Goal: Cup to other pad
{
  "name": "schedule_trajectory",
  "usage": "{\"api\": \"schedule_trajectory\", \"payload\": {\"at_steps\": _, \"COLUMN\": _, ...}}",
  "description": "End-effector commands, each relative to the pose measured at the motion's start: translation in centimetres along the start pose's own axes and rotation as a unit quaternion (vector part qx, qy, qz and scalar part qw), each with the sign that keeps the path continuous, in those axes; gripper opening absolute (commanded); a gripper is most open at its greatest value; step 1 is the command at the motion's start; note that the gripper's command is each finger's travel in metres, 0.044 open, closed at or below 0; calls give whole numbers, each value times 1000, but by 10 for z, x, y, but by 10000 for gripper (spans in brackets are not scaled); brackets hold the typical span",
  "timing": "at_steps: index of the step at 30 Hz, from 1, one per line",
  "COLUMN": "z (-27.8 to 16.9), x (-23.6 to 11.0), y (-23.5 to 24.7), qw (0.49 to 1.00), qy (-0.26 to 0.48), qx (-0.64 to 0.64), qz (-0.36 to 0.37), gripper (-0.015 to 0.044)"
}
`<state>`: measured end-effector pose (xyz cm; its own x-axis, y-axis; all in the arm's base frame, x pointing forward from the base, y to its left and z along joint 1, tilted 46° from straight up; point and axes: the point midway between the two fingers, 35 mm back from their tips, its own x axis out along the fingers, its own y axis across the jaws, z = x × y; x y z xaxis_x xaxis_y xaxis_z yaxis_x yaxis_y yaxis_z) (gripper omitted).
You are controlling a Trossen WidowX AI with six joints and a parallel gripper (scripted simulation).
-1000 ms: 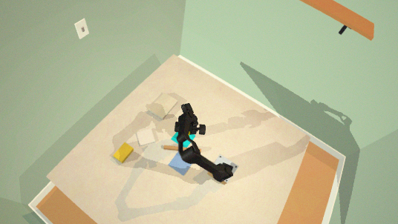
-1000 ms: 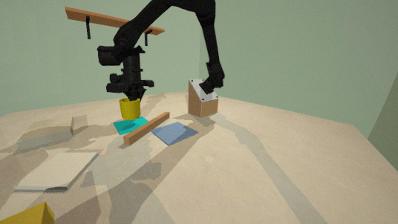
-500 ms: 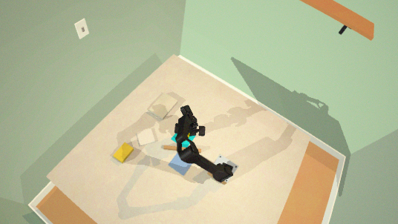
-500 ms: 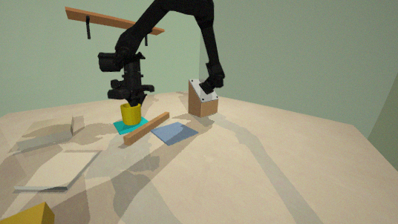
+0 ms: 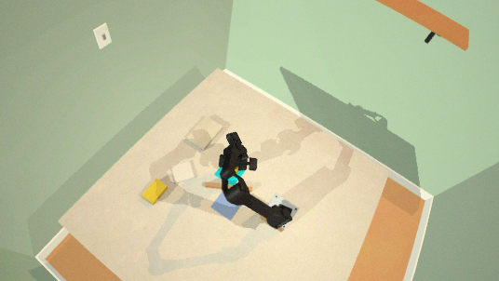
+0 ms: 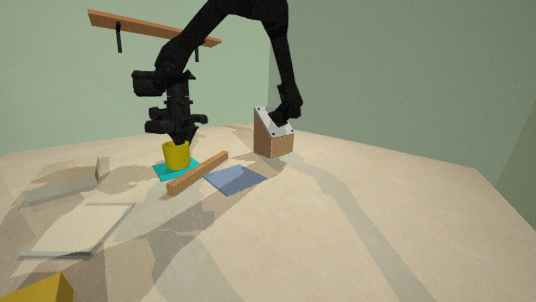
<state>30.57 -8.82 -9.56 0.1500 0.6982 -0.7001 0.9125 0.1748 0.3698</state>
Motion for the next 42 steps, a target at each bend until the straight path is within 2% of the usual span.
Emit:
{"api": "schedule_trajectory", "payload": {"at_steps": 1, "z": 0, "x": 0, "y": 0, "qw": 1000, "qy": 0, "qx": -1, "qz": 0, "gripper": 147}}
{"api": "schedule_trajectory", "payload": {"at_steps": 9, "z": 0, "x": -4, "y": 0, "qw": 1000, "qy": 0, "qx": 0, "qz": 0, "gripper": 147}}
{"api": "schedule_trajectory", "payload": {"at_steps": 38, "z": 0, "x": -52, "y": 0, "qw": 1000, "qy": 2, "qx": 4, "qz": 0, "gripper": 147}}
{"api": "schedule_trajectory", "payload": {"at_steps": 42, "z": 0, "x": -49, "y": -1, "qw": 1000, "qy": 3, "qx": 8, "qz": 2, "gripper": 252}}
